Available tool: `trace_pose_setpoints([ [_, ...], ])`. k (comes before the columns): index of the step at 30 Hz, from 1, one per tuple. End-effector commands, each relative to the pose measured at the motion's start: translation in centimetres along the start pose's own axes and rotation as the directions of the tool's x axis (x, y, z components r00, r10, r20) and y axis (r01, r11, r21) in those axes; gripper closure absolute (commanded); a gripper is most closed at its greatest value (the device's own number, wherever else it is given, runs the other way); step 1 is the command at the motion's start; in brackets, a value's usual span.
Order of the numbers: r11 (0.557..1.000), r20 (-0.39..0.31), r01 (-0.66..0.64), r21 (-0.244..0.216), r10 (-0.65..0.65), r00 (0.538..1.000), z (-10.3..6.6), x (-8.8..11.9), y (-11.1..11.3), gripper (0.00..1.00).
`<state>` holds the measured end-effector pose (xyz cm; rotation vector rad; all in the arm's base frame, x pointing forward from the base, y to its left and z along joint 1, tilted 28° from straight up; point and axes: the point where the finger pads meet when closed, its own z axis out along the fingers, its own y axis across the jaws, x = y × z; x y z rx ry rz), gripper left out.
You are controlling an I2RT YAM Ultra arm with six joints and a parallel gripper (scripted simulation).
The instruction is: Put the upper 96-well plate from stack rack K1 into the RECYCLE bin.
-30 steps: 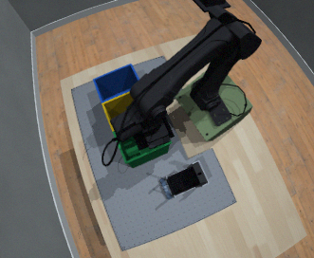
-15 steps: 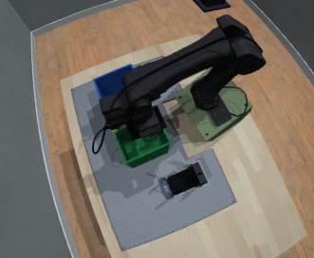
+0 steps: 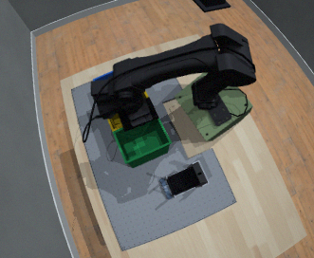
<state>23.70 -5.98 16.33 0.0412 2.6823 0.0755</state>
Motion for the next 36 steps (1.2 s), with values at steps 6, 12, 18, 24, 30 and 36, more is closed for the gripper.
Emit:
trace_pose_setpoints([
  [6, 1.0, 0.04, 0.03, -0.008, -0.029, 0.999, -0.9, -1.9, -2.6, 1.0],
  [12, 1.0, 0.036, 0.028, -0.01, -0.028, 0.999, -0.9, -2.3, -4.5, 1.0],
  [18, 1.0, 0.044, 0.031, -0.004, -0.031, 0.999, -0.9, -2.9, -6.1, 1.0],
  [24, 0.999, 0.065, 0.04, 0.011, -0.04, 0.997, -1.8, -3.1, -6.2, 1.0],
  [30, 0.999, 0.069, 0.043, 0.013, -0.044, 0.997, -1.8, -3.3, -6.2, 1.0],
  [36, 0.999, 0.069, 0.04, 0.012, -0.04, 0.997, -1.8, -3.3, -6.1, 1.0],
])
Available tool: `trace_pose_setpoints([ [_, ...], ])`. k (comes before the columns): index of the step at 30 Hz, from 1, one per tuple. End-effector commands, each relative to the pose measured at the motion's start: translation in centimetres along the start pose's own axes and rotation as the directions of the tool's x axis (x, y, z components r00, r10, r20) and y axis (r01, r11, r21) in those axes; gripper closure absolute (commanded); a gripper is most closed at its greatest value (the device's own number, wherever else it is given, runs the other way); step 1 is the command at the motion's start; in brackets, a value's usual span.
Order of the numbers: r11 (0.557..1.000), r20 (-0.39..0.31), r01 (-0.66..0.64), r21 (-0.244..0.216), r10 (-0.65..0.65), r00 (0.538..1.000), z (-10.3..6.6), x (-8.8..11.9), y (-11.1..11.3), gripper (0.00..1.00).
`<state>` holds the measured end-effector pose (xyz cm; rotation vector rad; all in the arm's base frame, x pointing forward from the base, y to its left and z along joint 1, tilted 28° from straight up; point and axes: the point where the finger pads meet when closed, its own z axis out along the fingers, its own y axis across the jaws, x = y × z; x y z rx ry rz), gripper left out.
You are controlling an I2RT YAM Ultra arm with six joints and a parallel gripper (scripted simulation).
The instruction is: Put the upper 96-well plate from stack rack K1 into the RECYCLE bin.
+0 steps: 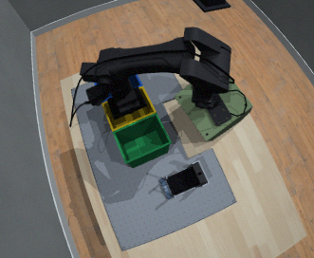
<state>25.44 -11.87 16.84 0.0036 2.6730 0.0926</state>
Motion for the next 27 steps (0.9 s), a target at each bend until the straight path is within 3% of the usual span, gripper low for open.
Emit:
trace_pose_setpoints([
  [1, 0.999, 0.061, 0.016, 0.03, -0.018, 0.998, -1.79, -1.3, -0.28, 1.0],
  [27, 0.999, 0.06, 0.017, 0.028, -0.019, 0.998, -1.74, -1.43, -0.09, 1.0],
])
